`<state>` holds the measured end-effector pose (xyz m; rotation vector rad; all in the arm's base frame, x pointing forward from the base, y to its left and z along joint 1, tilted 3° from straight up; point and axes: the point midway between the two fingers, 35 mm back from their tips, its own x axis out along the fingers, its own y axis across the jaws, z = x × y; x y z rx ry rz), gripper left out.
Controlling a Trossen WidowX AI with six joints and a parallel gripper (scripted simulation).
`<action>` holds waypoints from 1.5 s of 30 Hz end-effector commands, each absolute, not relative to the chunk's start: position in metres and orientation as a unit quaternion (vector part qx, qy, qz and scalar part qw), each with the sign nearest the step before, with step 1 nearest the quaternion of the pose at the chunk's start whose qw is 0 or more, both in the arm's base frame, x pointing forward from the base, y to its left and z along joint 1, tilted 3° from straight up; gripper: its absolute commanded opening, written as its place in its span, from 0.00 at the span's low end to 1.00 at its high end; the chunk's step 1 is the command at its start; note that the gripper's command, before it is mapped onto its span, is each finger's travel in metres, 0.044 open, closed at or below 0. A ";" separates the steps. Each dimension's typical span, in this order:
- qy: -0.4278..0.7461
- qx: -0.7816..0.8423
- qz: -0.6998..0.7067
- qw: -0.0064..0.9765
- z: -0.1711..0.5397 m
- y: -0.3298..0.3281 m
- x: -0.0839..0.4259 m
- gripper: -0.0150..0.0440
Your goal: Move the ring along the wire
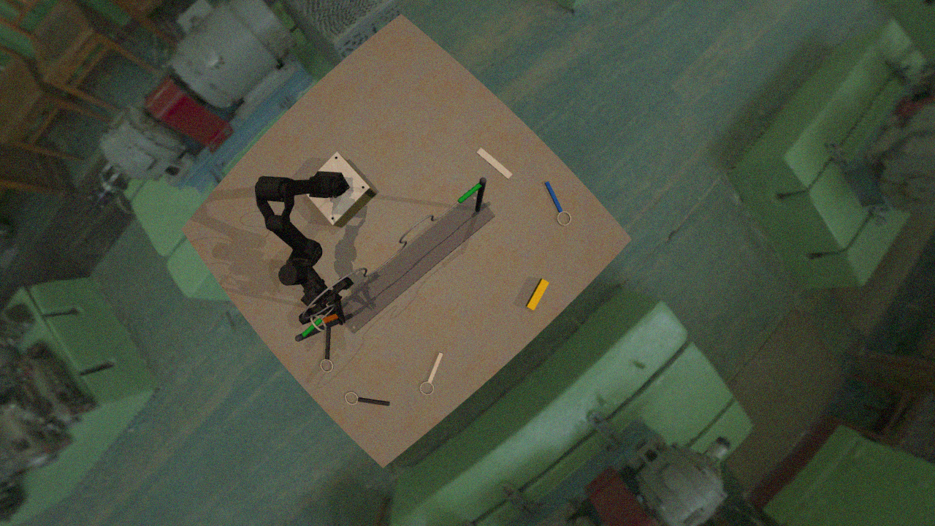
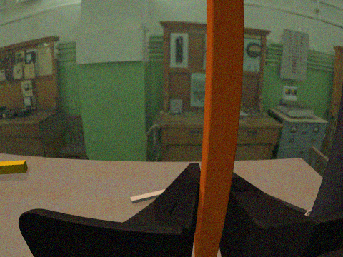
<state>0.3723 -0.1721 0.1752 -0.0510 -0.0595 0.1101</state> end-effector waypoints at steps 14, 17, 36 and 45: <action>-0.030 -0.026 0.054 0.998 0.190 -0.170 0.371 0.00; -0.030 -0.026 0.054 0.998 0.190 -0.170 0.371 0.00; -0.030 -0.026 0.054 0.998 0.190 -0.170 0.371 0.00; -0.030 -0.026 0.054 0.998 0.190 -0.170 0.371 0.00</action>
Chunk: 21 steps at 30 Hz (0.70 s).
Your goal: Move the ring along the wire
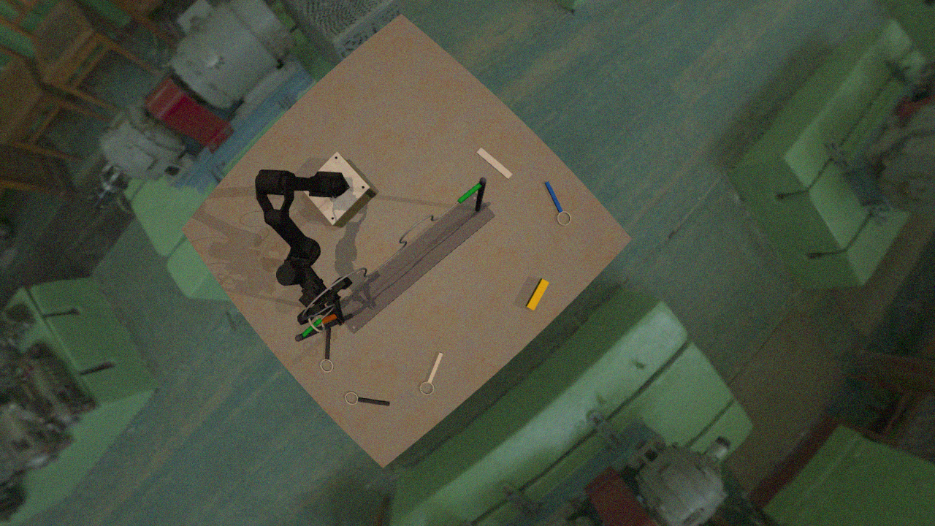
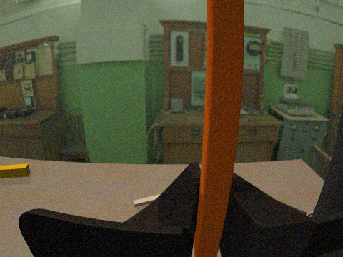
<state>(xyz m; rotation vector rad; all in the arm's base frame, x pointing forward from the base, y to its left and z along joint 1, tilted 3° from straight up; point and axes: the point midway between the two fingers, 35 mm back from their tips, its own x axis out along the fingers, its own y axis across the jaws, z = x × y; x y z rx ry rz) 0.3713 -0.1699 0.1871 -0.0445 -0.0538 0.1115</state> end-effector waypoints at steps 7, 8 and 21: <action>-0.030 -0.026 0.054 0.998 0.190 -0.166 0.371 0.00; -0.030 -0.026 0.054 0.998 0.190 -0.165 0.371 0.00; -0.029 -0.024 0.055 0.998 0.189 -0.152 0.370 0.00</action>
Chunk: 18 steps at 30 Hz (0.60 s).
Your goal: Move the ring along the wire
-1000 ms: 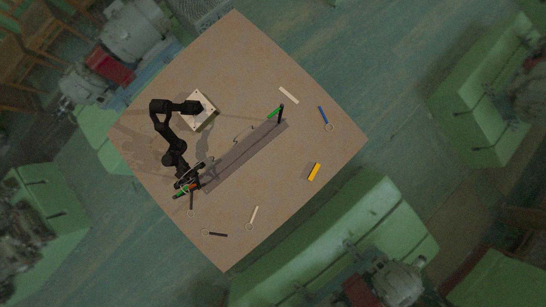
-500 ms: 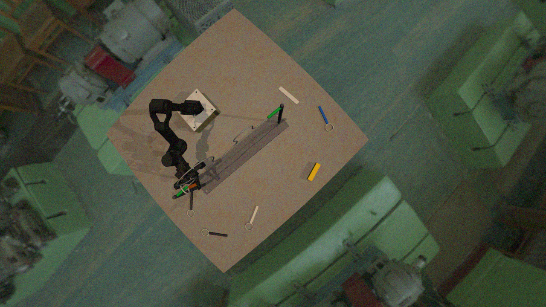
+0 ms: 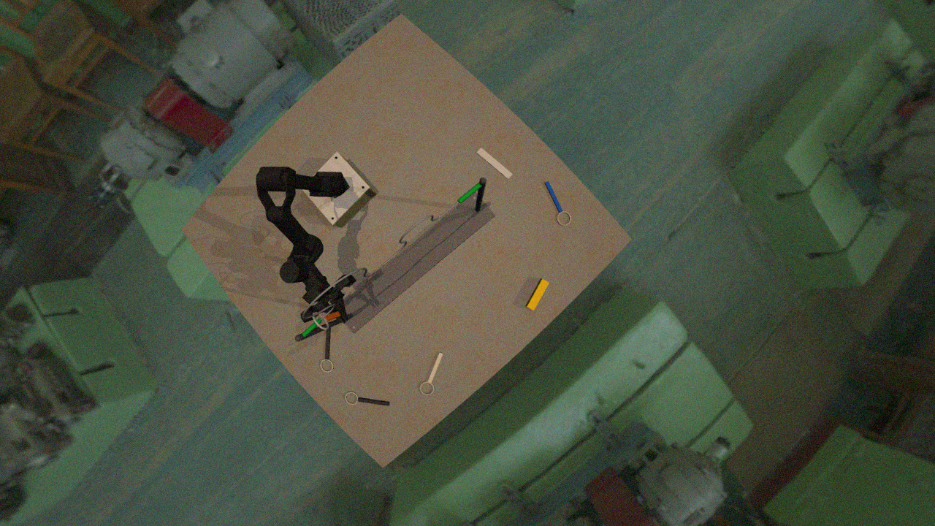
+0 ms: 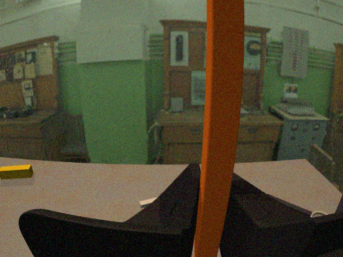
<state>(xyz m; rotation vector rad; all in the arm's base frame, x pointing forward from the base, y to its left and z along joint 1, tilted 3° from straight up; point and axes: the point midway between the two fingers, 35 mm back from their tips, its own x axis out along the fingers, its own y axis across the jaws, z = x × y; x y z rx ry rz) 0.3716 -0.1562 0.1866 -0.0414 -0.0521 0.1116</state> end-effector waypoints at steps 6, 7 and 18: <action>-0.028 -0.021 0.055 0.998 0.189 -0.145 0.369 0.00; -0.028 -0.020 0.055 0.998 0.189 -0.144 0.369 0.00; -0.027 0.005 0.056 0.998 0.188 -0.127 0.367 0.00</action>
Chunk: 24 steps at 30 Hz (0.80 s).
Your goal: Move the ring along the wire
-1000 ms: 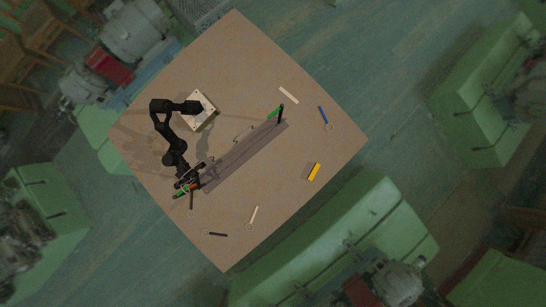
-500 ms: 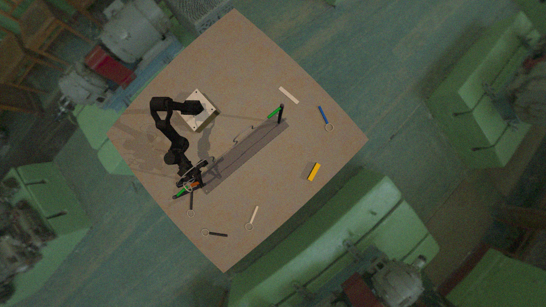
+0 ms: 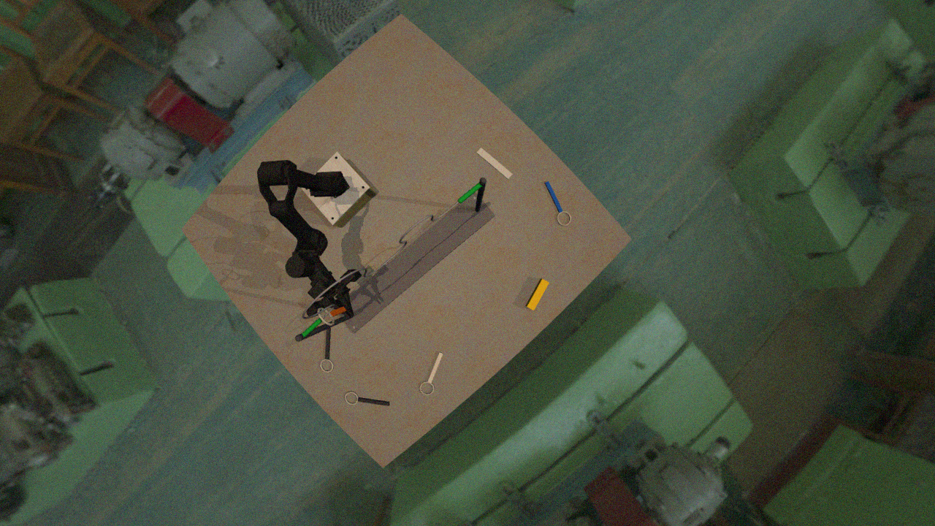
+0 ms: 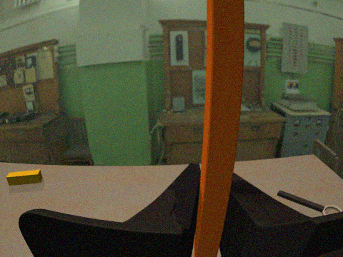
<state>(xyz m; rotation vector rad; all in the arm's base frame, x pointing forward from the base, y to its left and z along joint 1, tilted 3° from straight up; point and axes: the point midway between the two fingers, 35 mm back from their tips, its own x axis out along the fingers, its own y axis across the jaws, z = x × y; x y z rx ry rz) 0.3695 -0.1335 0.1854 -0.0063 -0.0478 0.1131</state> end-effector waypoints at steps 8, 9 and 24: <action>-0.025 0.046 0.058 0.997 0.188 -0.109 0.365 0.00; -0.024 0.051 0.058 0.997 0.188 -0.107 0.365 0.00; -0.017 0.193 0.061 0.979 0.200 -0.060 0.360 0.00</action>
